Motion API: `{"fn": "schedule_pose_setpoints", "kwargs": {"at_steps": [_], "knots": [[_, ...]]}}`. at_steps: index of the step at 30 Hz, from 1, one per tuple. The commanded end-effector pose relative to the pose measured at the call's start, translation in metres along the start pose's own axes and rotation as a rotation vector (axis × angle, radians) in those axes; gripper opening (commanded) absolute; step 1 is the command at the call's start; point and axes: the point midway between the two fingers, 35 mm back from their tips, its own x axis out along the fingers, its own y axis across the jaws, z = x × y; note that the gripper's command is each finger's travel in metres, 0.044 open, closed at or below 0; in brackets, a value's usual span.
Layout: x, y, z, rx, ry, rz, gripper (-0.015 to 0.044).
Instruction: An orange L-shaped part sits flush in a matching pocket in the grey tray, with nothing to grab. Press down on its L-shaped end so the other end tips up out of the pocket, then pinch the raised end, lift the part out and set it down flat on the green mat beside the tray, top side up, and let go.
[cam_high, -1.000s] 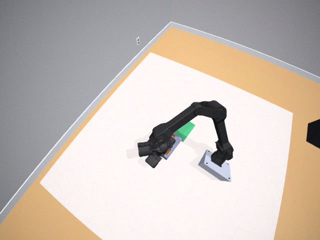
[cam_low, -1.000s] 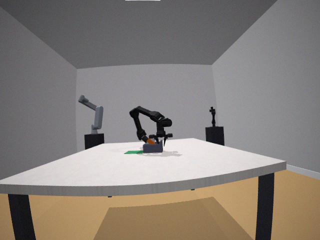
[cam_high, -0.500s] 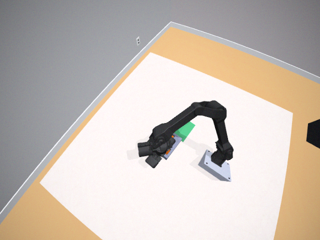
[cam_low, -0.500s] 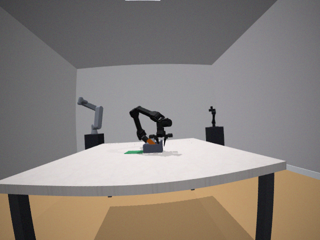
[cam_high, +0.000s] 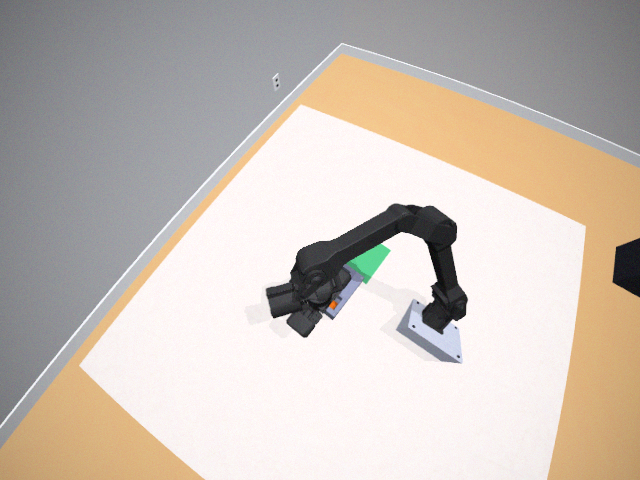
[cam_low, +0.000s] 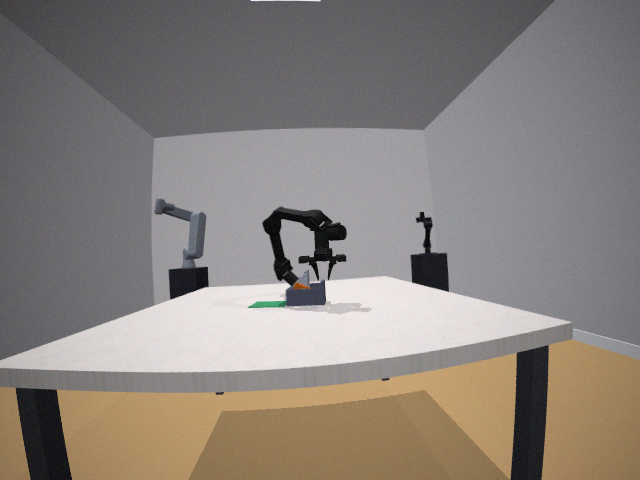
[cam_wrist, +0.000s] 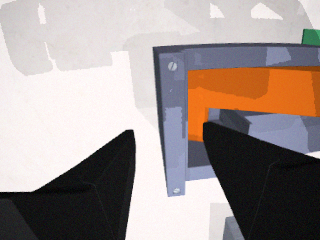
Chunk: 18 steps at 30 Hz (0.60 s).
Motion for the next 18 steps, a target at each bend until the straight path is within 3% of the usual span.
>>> {"fn": "schedule_pose_setpoints", "kwargs": {"at_steps": [1, 18], "knots": [[-0.044, -0.005, -0.001, 0.011, -0.01, 0.014, 0.018], [-0.057, -0.004, -0.001, 0.003, -0.034, 0.029, 0.018]]}}
